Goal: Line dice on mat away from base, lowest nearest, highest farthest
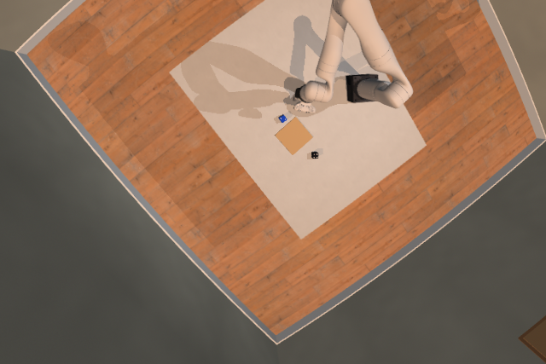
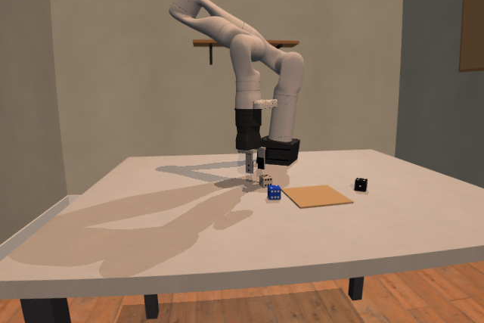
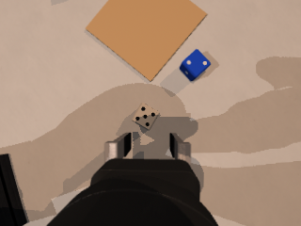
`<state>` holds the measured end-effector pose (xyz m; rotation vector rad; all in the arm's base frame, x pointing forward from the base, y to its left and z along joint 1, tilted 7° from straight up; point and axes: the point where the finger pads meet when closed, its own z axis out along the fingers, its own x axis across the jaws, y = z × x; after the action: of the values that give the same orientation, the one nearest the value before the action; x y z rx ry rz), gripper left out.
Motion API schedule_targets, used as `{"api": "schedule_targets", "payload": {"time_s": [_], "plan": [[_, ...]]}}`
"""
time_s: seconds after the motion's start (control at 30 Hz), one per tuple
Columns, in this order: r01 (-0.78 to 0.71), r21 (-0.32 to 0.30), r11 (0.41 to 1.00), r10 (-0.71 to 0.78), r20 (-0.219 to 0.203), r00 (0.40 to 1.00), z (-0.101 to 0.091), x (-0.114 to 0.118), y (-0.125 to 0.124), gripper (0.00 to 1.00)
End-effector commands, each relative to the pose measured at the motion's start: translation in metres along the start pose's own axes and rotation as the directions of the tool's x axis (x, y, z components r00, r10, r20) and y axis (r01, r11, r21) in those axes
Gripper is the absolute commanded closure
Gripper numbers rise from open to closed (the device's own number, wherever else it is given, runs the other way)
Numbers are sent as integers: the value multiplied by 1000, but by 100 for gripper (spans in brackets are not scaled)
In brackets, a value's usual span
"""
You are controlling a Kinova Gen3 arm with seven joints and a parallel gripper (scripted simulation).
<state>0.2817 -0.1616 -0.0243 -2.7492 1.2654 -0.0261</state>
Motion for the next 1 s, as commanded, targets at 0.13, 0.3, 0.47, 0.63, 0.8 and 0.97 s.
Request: {"api": "schedule_targets", "payload": {"time_s": [0.13, 0.3, 0.47, 0.63, 0.8, 0.97], "plan": [[6, 3, 1000, -6, -4, 1000, 0, 30, -33, 0], [6, 3, 1000, -6, -4, 1000, 0, 45, -49, 0], [6, 3, 1000, -6, -4, 1000, -1, 61, -65, 0], [6, 3, 1000, -6, -4, 1000, -1, 64, -69, 0], [6, 3, 1000, -6, -4, 1000, -1, 64, -69, 0], [6, 3, 1000, -6, -4, 1000, -1, 64, -69, 0]]}}
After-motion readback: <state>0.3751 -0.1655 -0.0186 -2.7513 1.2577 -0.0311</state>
